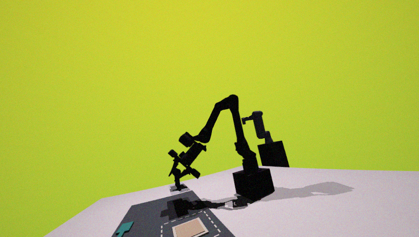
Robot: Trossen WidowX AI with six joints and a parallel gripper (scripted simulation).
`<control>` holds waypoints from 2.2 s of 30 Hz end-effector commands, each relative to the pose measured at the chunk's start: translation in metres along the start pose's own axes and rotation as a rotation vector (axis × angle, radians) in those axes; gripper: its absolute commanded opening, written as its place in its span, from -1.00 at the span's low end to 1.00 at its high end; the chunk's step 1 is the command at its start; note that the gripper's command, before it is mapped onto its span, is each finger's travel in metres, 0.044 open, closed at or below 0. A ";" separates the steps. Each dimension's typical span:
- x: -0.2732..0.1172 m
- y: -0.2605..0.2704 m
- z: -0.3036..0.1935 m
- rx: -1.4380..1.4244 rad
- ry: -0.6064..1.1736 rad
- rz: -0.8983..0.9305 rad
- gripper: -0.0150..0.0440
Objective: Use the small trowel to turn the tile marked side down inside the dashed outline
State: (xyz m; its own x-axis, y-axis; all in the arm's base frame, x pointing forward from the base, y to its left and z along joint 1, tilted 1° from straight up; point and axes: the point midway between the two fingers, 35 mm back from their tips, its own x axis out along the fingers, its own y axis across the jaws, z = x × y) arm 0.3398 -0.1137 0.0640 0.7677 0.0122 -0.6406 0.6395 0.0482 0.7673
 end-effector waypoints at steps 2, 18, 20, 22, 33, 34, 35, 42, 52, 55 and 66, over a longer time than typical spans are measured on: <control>-0.001 0.004 0.001 -0.011 0.002 0.013 -0.49; 0.000 0.000 -0.001 -0.002 0.004 -0.002 -0.49; 0.004 0.002 -0.008 -0.021 0.026 -0.003 -0.49; 0.009 0.006 -0.018 -0.051 0.061 -0.004 -0.49; 0.033 0.021 -0.077 -0.212 0.242 -0.010 -0.49; 0.035 0.022 -0.082 -0.227 0.258 -0.010 -0.49; 0.037 0.023 -0.088 -0.241 0.274 -0.011 -0.49; 0.047 0.028 -0.130 -0.344 0.392 -0.009 -0.49; 0.057 0.029 -0.194 -0.490 0.565 -0.002 -0.49; 0.058 0.028 -0.213 -0.533 0.617 0.001 -0.49; 0.057 0.017 -0.286 -0.688 0.808 0.015 -0.49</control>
State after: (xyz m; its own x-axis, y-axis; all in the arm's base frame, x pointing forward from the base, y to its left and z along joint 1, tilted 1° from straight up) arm 0.3837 0.1537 0.0294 0.3930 0.6328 -0.6672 0.3303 0.5800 0.7446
